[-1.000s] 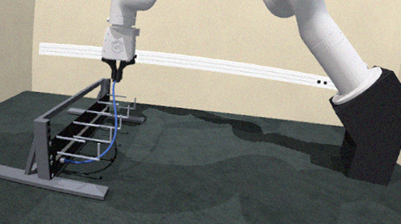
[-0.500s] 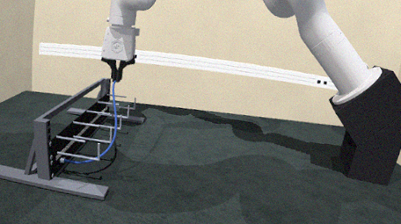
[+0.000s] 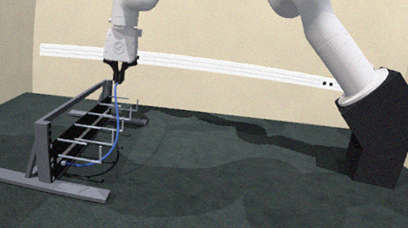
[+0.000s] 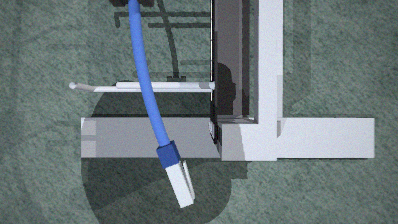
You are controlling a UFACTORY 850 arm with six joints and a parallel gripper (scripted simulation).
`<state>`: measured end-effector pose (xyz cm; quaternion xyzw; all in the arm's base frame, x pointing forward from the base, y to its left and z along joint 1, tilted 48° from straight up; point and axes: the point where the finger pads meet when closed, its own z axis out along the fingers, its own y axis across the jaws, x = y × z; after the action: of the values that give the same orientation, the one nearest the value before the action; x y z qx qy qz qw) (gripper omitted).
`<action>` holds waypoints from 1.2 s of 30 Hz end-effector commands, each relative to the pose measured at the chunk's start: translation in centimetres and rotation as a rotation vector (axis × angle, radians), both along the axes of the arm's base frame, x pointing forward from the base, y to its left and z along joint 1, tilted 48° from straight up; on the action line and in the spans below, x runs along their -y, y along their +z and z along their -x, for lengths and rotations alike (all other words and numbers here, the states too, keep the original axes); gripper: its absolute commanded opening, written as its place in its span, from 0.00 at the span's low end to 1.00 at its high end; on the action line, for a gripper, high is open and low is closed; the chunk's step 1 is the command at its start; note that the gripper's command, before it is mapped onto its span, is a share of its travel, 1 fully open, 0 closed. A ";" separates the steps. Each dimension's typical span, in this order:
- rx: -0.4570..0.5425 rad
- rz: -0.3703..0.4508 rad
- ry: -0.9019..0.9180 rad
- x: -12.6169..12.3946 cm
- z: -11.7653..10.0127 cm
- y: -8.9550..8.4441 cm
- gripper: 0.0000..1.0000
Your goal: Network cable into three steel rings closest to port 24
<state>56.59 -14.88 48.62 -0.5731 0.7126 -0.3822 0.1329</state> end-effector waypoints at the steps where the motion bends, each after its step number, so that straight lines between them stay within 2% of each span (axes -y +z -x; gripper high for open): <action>1: 0.002 0.000 0.000 0.0 -0.1 0.0 0.00; 36: 0.002 0.000 0.000 1.1 -1.8 -1.8 0.00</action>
<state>58.34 -15.97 46.74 -0.5732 0.7126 -0.3821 0.1329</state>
